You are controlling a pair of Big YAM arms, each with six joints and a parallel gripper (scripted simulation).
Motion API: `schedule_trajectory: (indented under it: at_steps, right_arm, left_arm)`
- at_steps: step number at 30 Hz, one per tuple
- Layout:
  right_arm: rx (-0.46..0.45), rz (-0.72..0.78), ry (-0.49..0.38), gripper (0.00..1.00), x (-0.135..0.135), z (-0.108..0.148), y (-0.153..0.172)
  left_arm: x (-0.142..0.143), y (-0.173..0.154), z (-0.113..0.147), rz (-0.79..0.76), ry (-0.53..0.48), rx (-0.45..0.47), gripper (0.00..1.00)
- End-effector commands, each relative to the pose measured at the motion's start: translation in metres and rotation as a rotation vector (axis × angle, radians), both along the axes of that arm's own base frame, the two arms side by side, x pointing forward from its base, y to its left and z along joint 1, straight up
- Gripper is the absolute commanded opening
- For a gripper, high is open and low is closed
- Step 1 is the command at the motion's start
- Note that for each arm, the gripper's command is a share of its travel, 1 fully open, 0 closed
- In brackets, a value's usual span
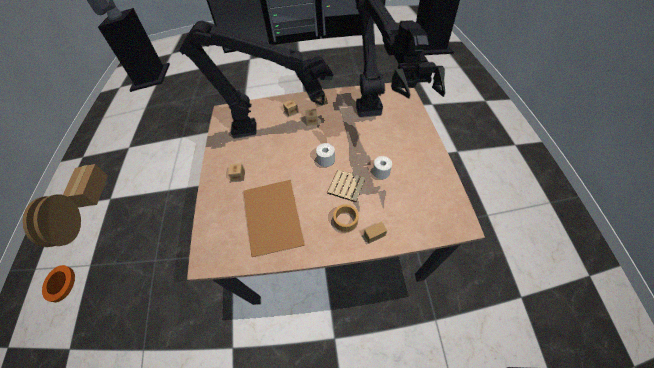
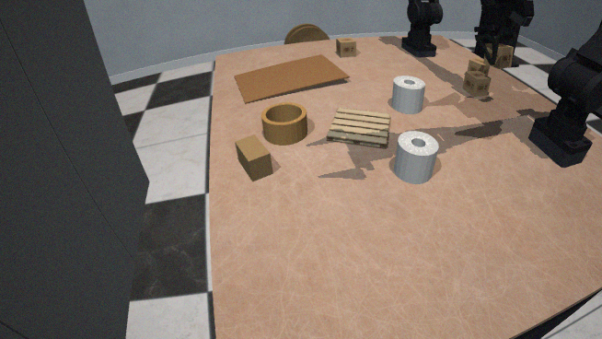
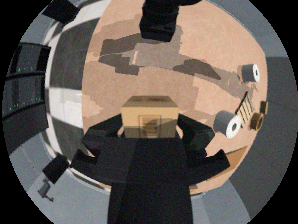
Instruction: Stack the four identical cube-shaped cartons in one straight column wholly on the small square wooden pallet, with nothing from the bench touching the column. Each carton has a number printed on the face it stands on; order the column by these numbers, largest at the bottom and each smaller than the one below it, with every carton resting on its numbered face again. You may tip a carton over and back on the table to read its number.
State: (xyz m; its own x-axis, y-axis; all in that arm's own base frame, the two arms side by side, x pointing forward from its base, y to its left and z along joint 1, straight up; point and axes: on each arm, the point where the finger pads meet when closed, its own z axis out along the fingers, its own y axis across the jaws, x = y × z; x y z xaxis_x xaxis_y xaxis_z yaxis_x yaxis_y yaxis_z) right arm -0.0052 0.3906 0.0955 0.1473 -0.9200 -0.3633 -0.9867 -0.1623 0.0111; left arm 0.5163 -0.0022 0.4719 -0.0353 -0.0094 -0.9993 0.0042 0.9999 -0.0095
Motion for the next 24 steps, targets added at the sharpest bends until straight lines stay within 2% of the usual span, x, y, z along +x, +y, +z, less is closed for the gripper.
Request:
schedule_trajectory:
  at_steps: [1, 4, 11, 14, 19, 20, 24]
  right_arm:
    - [-0.069, 0.049, -0.021, 0.5, -0.004, 0.021, 0.022]
    - [-0.114, 0.048, -0.026, 0.5, -0.002, 0.021, 0.023]
    - [-0.114, 0.037, -0.023, 0.5, -0.003, 0.022, 0.027]
    - [-0.113, 0.002, -0.011, 0.5, -0.014, 0.008, 0.029]
    - [-0.11, -0.016, -0.002, 0.5, -0.059, -0.032, 0.035]
    - [-0.126, -0.009, -0.007, 0.5, -0.067, -0.046, 0.027]
    - [-0.112, 0.003, -0.009, 0.5, -0.078, -0.05, 0.033]
  left_arm:
    - [0.002, 0.002, 0.026, 0.004, -0.046, 0.009, 1.0]
    - [0.002, 0.002, 0.026, 0.004, -0.046, 0.009, 1.0]
    - [0.002, 0.002, 0.026, 0.004, -0.046, 0.009, 1.0]
    - [0.002, 0.002, 0.026, 0.004, -0.046, 0.009, 1.0]
    - [0.002, 0.002, 0.026, 0.004, -0.046, 0.009, 1.0]
    - [0.002, 0.002, 0.026, 0.004, -0.046, 0.009, 1.0]
    - [0.002, 0.002, 0.026, 0.004, -0.046, 0.009, 1.0]
